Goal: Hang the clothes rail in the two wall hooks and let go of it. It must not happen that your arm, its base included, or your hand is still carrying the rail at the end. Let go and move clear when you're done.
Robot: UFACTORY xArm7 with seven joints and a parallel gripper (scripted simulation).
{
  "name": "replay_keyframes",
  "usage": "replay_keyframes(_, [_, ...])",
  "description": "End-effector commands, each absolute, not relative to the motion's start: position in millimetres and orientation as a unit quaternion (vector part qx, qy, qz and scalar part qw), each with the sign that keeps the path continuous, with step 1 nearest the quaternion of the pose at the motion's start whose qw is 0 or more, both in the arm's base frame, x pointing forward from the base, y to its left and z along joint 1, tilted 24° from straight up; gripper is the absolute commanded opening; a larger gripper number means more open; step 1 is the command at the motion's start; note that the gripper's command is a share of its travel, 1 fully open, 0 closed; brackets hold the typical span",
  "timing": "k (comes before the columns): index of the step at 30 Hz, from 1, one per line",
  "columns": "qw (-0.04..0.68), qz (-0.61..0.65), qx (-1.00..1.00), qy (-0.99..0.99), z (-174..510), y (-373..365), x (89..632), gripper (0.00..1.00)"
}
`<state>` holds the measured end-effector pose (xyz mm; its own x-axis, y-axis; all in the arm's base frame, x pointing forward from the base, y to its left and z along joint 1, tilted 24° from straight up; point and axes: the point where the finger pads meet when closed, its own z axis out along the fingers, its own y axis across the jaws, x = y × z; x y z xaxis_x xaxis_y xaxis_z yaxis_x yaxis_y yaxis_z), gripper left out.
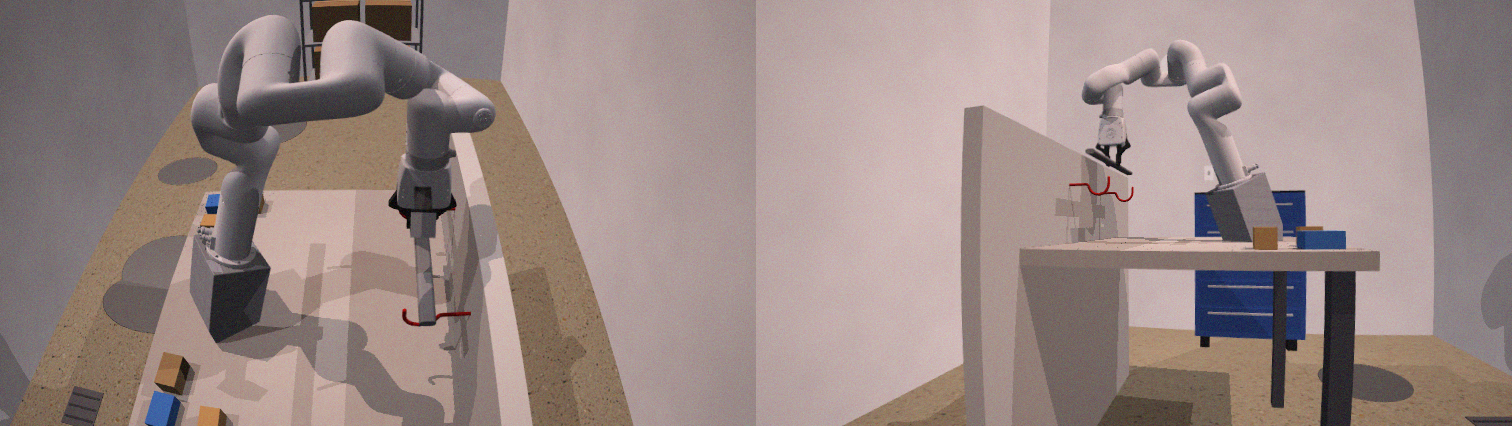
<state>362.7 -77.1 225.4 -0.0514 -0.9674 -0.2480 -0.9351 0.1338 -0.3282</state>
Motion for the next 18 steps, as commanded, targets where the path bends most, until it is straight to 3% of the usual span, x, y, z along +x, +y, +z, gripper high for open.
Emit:
replay_keyframes(1, [0.207,-0.04,-0.657,0.724,223,-77,365,0.0])
replay_keyframes(18, [0.207,-0.04,-0.657,0.724,200,-71,373,0.0])
